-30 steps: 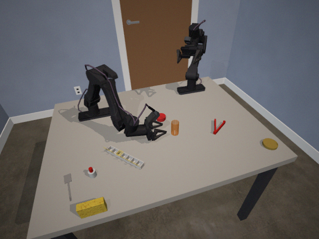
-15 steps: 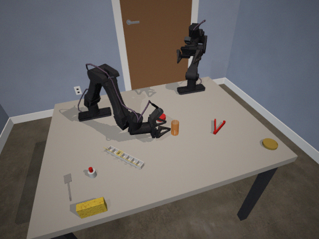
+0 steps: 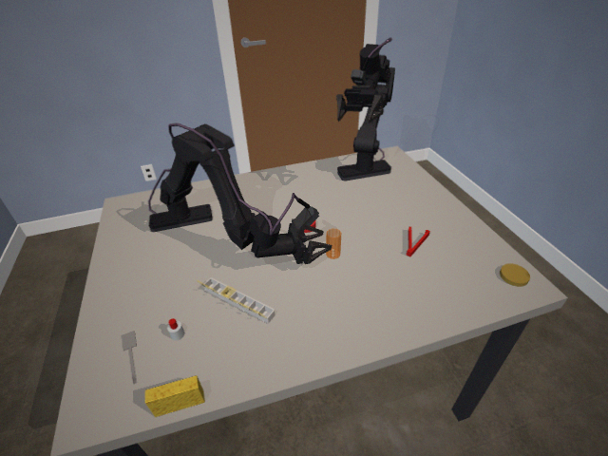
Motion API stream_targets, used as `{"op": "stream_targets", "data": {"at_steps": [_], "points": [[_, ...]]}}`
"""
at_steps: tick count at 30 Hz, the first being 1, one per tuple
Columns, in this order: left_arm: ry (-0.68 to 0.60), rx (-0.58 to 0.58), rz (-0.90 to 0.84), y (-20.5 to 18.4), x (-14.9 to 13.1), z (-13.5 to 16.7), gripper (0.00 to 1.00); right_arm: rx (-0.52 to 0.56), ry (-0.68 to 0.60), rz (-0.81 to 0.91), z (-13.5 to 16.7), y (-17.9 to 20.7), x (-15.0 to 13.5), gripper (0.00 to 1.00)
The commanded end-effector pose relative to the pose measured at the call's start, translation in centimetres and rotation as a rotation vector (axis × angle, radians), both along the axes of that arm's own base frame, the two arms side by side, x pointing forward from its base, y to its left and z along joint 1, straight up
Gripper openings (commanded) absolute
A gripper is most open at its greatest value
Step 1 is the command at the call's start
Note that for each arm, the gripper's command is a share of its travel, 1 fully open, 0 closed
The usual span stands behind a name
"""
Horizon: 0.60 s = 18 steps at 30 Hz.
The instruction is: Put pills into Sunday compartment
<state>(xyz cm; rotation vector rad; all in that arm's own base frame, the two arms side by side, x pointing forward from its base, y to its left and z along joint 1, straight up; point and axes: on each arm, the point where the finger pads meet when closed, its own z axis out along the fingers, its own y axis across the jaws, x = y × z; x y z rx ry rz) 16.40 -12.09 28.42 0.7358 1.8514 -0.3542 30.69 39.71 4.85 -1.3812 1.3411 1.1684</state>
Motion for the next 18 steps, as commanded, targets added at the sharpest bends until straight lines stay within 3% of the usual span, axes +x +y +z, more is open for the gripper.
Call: {"op": "stream_targets", "data": {"at_steps": [1, 18], "points": [[-0.004, 0.003, -0.009, 0.0, -0.3, 0.0, 1.00, 0.032, -0.042, -0.005, 1.4, 1.1, 0.7, 0.65], [-0.004, 0.003, -0.009, 0.0, -0.3, 0.0, 1.00, 0.034, -0.042, -0.005, 1.1, 3.4, 0.6, 0.65]]}}
